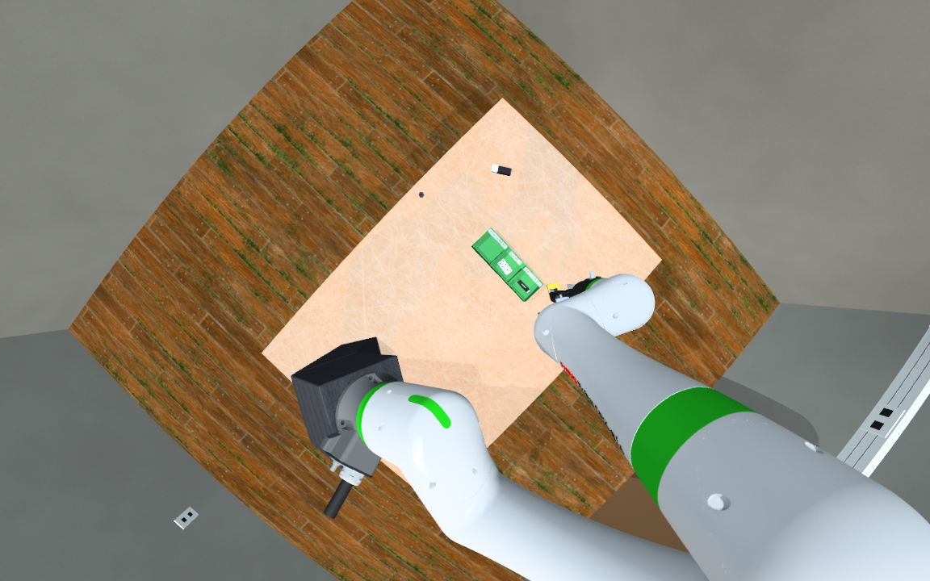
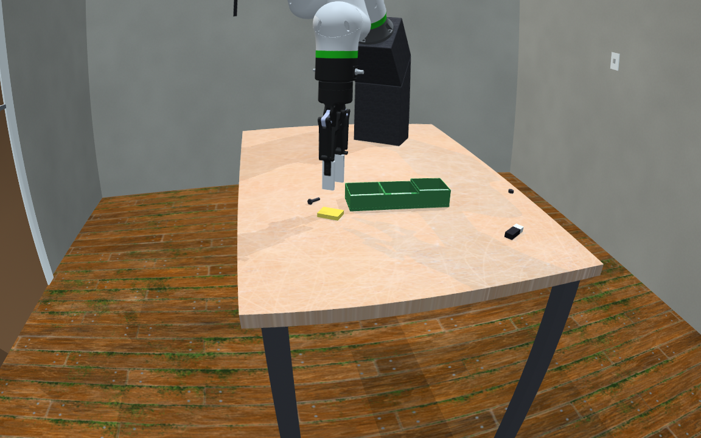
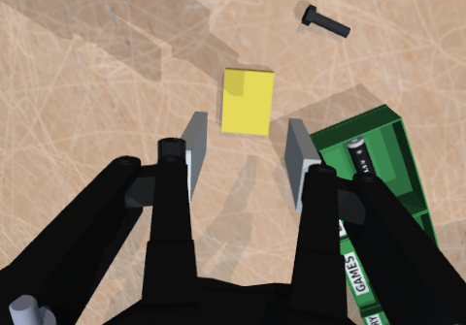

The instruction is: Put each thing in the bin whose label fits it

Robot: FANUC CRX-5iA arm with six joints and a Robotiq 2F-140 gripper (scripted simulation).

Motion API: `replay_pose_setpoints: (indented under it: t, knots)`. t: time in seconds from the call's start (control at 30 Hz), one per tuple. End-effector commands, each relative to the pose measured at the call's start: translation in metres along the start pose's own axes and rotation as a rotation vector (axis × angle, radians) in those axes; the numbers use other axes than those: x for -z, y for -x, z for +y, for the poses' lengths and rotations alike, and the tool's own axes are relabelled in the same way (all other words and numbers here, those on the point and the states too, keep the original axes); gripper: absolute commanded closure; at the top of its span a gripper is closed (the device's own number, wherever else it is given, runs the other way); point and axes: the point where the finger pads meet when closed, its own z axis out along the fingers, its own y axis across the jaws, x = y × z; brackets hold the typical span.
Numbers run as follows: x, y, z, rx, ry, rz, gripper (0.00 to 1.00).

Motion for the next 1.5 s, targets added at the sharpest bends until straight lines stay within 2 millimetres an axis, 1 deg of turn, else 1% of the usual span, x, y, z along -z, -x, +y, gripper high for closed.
replay_pose_setpoints:
  t: [0.0, 1.03, 1.37, 1.43, 1.47]
  knots:
    - [-0.001, -0.009, -0.009, 0.001, 0.038, 0.008, 0.6]
    - [-0.001, -0.004, -0.005, 0.001, 0.038, 0.008, 0.6]
    - [-0.041, -0.005, -0.003, 0.001, 0.038, 0.008, 0.6]
    - [-0.041, -0.005, -0.003, 0.001, 0.038, 0.008, 0.6]
    - [-0.045, -0.005, -0.003, 0.001, 0.038, 0.008, 0.6]
